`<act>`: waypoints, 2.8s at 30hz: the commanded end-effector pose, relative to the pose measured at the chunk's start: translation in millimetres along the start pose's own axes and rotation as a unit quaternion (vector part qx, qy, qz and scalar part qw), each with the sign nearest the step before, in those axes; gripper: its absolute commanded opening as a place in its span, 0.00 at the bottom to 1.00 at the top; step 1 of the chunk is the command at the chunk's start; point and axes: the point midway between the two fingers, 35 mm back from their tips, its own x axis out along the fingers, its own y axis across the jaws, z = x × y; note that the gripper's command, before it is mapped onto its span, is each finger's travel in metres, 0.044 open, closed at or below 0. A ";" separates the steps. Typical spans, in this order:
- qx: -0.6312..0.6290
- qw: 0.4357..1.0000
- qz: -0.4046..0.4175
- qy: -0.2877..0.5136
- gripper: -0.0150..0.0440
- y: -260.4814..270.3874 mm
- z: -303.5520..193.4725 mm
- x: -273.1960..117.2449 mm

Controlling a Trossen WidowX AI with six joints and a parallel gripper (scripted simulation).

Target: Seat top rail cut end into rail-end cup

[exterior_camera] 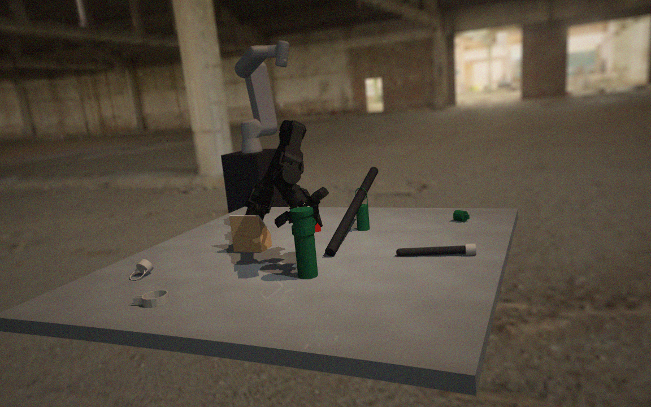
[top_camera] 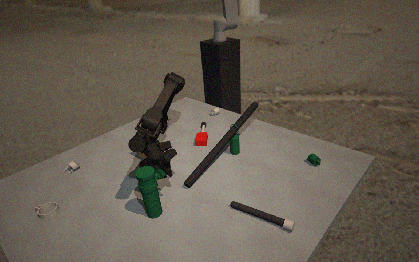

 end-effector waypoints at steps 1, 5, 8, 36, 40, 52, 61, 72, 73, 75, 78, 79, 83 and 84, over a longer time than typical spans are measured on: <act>0.015 1.000 0.001 0.008 0.25 -2.5 0.3 2.9; 0.026 1.000 0.001 0.015 0.25 -4.8 0.3 4.1; 0.032 0.999 0.001 0.018 0.25 -5.7 0.1 4.7; 0.085 0.995 0.001 0.048 0.25 -15.6 -1.2 10.5; 0.079 0.996 0.001 0.045 0.25 -14.5 -1.0 9.8; 0.083 0.995 0.001 0.048 0.25 -15.0 -1.3 9.5; 0.083 0.995 0.001 0.048 0.65 -15.0 -1.3 9.5; 0.085 0.995 0.001 0.048 1.00 -34.4 25.1 -11.9; 0.085 0.995 0.001 0.048 1.00 -36.6 28.7 -14.6; 0.086 0.995 0.001 0.048 1.00 -40.3 35.2 -19.4; 0.086 0.995 0.001 0.048 1.00 -41.6 37.6 -21.1; 0.086 0.995 0.001 0.048 1.00 -41.6 37.6 -21.1; 0.204 0.978 -0.005 0.045 1.00 -52.4 50.2 -31.5; 0.253 0.966 -0.007 0.043 1.00 -56.8 57.4 -36.7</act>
